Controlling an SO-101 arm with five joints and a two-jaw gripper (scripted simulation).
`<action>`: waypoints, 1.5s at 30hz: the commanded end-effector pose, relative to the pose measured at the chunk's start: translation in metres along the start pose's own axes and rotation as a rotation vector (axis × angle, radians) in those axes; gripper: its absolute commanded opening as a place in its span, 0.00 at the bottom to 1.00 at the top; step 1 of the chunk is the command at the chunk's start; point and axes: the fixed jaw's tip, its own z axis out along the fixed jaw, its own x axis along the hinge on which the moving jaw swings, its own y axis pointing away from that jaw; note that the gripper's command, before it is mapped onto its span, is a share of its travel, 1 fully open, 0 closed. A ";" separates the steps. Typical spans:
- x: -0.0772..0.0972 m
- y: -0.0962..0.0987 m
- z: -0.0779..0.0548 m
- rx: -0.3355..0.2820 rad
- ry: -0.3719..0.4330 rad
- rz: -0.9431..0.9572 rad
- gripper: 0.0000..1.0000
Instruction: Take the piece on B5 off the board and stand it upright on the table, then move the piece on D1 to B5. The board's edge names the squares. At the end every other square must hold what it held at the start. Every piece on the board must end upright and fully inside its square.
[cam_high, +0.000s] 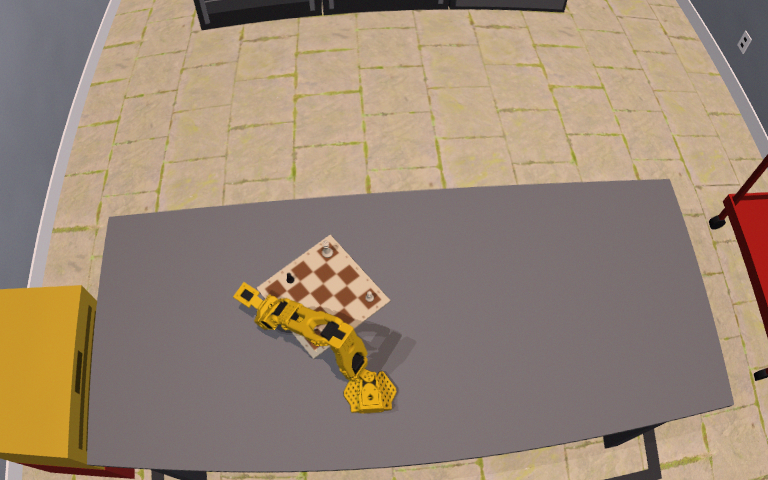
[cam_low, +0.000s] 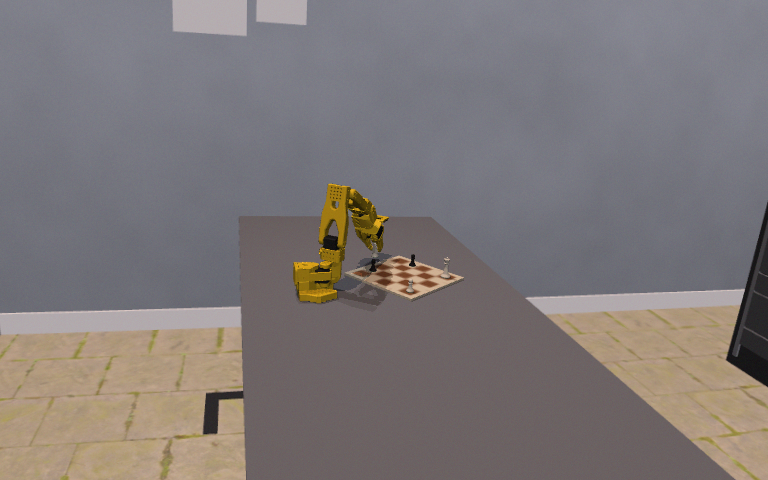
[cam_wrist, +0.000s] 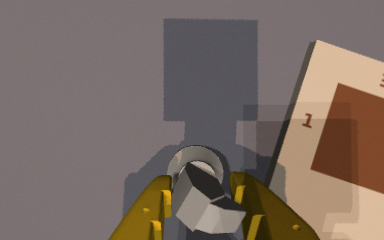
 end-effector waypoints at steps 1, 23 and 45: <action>0.009 0.003 0.004 -0.006 0.030 -0.008 0.00; 0.005 0.003 -0.003 -0.006 0.030 -0.008 0.00; -0.006 0.002 -0.007 -0.006 0.029 -0.007 0.00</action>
